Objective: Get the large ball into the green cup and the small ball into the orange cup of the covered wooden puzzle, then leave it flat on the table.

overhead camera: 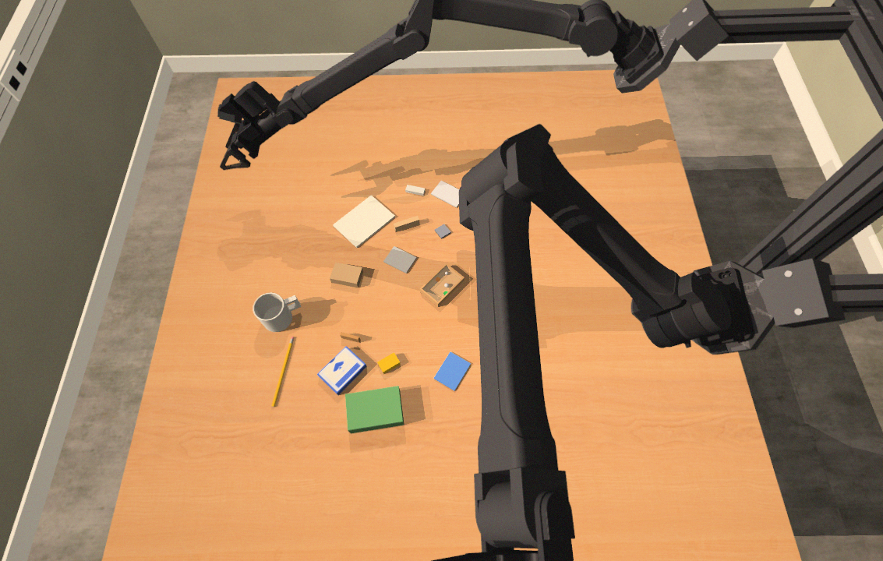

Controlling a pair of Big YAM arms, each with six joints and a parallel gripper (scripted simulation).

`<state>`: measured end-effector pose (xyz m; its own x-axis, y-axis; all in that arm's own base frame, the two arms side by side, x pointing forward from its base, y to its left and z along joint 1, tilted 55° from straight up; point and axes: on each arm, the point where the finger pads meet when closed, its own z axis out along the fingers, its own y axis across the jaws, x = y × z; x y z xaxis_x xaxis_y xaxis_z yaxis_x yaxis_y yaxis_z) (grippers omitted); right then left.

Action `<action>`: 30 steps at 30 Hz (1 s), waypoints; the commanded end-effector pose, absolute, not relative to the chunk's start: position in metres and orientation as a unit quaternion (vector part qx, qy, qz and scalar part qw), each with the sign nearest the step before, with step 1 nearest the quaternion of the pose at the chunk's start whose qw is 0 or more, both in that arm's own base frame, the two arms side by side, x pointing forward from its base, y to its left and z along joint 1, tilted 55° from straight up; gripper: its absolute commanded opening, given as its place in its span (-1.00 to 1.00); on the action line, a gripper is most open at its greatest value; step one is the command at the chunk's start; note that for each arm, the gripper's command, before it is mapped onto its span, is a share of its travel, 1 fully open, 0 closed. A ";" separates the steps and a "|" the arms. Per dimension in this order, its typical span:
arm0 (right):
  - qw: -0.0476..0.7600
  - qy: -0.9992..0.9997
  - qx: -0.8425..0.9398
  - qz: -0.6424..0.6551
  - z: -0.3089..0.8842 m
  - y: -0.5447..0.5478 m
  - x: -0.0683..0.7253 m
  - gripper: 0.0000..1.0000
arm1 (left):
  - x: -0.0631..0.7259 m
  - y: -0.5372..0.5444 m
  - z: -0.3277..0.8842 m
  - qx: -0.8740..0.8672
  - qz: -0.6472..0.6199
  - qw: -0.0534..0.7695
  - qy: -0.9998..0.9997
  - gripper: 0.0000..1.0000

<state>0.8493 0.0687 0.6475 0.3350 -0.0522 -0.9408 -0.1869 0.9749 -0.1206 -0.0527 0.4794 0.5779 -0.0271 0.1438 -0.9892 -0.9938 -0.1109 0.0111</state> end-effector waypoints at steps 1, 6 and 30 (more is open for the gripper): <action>0.823 0.556 -0.105 0.041 0.675 0.070 0.836 1.00 | -0.063 0.475 0.579 -0.488 0.573 0.501 0.427 1.00; 0.825 0.552 -0.113 0.038 0.680 0.082 0.824 1.00 | -0.063 0.475 0.579 -0.488 0.573 0.501 0.427 1.00; 0.628 0.724 -0.252 -0.133 0.362 0.186 0.729 1.00 | -0.063 0.475 0.579 -0.488 0.573 0.501 0.427 1.00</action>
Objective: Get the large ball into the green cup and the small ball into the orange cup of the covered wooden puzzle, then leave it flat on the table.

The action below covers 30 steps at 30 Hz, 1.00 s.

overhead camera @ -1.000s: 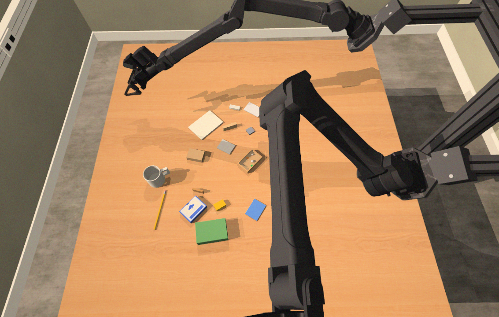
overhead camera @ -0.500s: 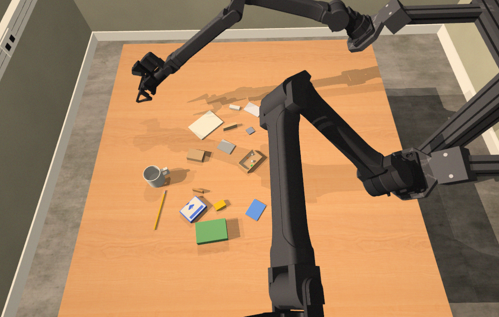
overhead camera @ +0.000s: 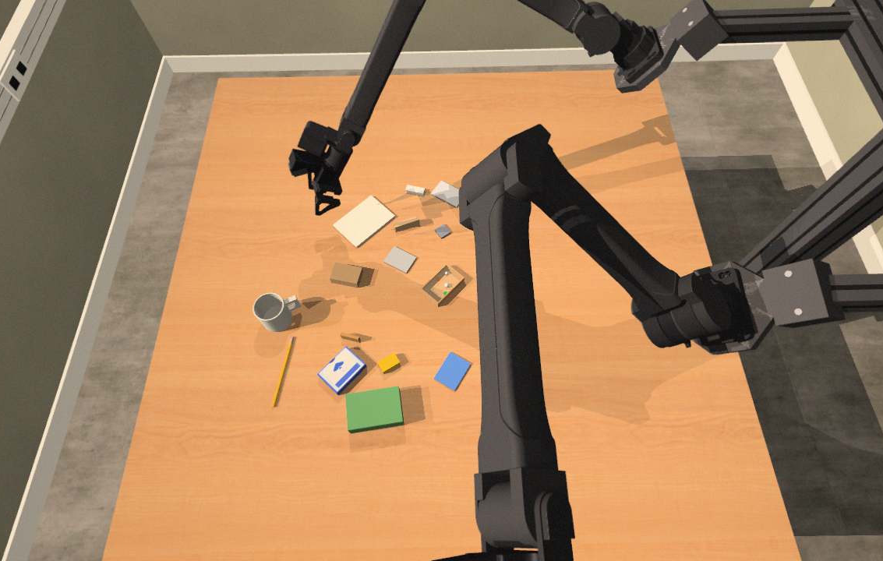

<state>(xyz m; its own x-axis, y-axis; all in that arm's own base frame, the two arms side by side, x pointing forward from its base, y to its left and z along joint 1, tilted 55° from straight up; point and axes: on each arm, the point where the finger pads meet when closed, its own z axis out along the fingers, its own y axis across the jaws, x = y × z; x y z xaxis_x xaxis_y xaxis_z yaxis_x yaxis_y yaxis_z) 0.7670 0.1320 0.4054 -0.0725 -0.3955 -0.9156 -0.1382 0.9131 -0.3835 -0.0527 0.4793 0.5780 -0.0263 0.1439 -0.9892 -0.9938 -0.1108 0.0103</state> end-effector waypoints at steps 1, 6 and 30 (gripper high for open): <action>0.601 0.738 -0.267 -0.152 0.333 0.192 0.721 1.00 | -0.063 0.475 0.579 -0.488 0.573 0.501 0.427 1.00; 0.489 0.784 -0.320 -0.212 0.203 0.224 0.691 1.00 | -0.063 0.475 0.579 -0.488 0.573 0.501 0.427 1.00; 0.361 0.813 -0.362 -0.278 0.041 0.280 0.628 1.00 | -0.063 0.475 0.579 -0.488 0.573 0.501 0.427 1.00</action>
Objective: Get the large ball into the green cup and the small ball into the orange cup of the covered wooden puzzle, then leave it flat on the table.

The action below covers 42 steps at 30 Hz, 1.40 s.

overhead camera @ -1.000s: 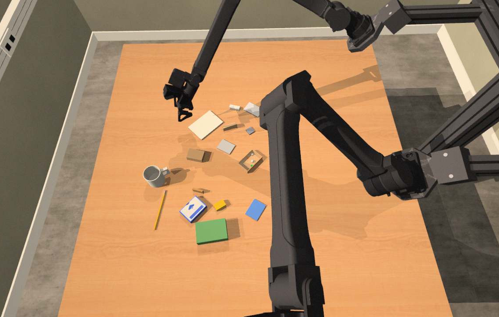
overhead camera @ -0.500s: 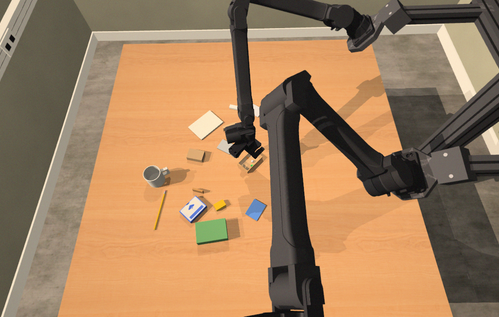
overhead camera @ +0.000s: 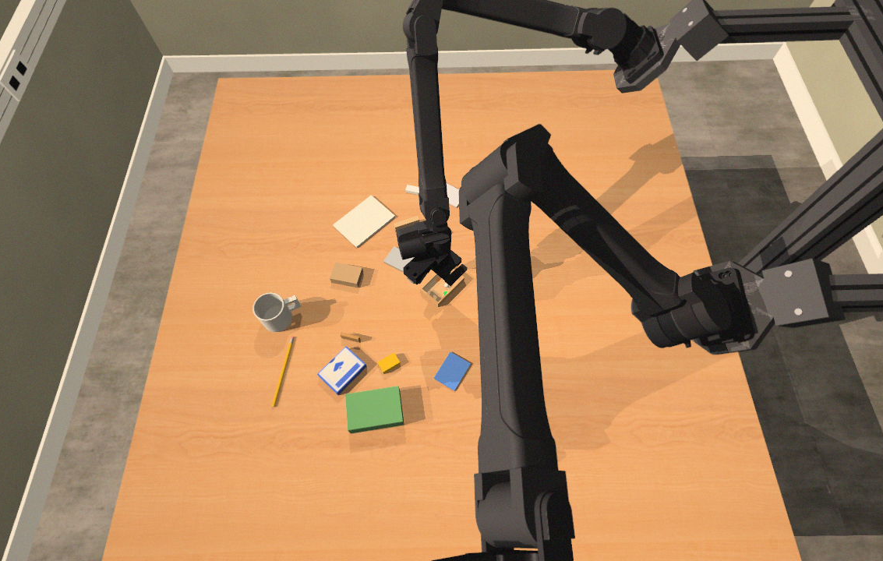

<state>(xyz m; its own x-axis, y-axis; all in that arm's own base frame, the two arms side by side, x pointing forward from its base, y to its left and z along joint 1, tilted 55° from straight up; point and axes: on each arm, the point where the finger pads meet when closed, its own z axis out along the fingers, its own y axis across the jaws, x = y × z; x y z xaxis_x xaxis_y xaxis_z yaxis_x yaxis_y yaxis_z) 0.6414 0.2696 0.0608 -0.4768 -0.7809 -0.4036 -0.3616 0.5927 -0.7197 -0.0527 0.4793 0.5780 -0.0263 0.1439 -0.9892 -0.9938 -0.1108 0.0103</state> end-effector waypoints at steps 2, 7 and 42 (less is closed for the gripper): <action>0.360 0.814 -0.362 -0.278 0.041 0.279 0.628 1.00 | -0.063 0.475 0.579 -0.488 0.573 0.501 0.427 1.00; 0.380 0.810 -0.353 -0.275 0.068 0.283 0.635 0.72 | -0.063 0.475 0.579 -0.488 0.573 0.501 0.427 1.00; 0.378 0.810 -0.354 -0.275 0.066 0.283 0.634 0.72 | -0.063 0.475 0.579 -0.488 0.573 0.501 0.427 1.00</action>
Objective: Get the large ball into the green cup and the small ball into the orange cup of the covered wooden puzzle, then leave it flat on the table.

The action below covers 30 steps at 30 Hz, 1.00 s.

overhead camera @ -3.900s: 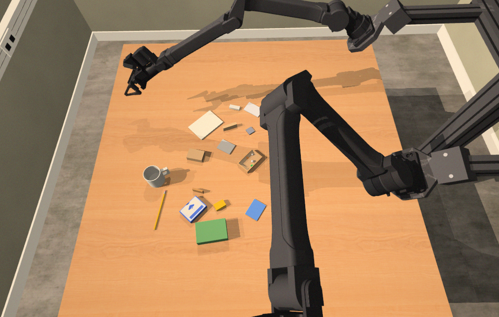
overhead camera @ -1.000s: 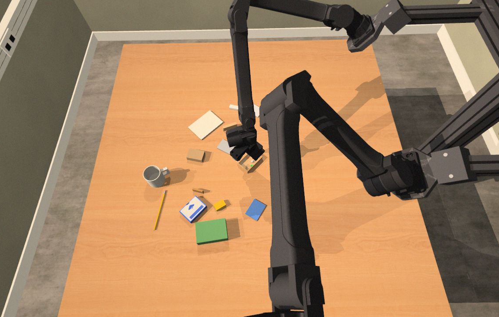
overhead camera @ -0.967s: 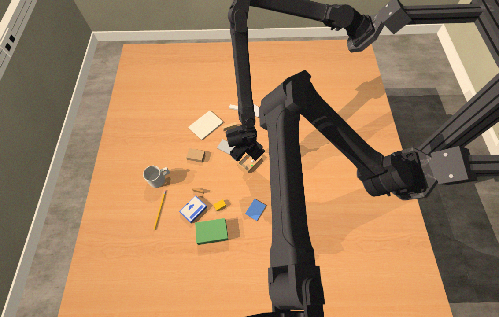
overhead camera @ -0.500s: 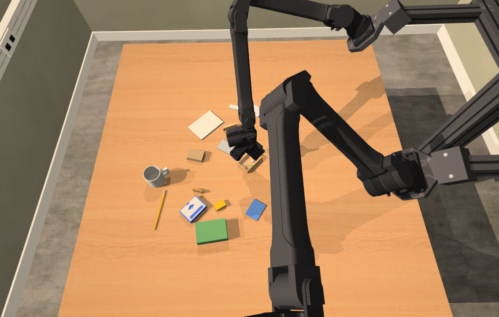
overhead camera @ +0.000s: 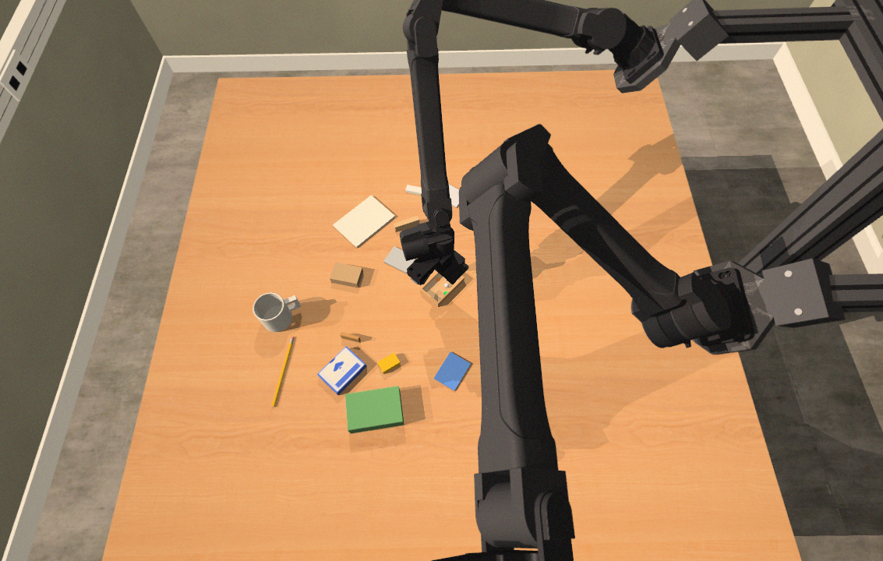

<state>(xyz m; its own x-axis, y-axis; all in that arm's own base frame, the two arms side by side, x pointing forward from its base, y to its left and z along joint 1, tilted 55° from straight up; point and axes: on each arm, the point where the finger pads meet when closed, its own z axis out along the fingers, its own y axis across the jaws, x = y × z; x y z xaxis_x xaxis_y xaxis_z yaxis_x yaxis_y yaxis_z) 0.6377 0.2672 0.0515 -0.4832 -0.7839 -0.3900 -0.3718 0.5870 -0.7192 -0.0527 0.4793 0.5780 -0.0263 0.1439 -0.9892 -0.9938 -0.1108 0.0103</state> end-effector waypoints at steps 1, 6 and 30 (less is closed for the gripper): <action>0.377 0.810 -0.354 -0.275 0.065 0.283 0.634 0.72 | -0.063 0.475 0.579 -0.488 0.573 0.501 0.427 1.00; 0.371 0.812 -0.357 -0.275 0.057 0.285 0.635 0.72 | -0.063 0.475 0.579 -0.488 0.573 0.501 0.427 1.00; 0.371 0.815 -0.347 -0.278 0.052 0.271 0.648 0.72 | -0.063 0.475 0.579 -0.488 0.573 0.501 0.427 1.00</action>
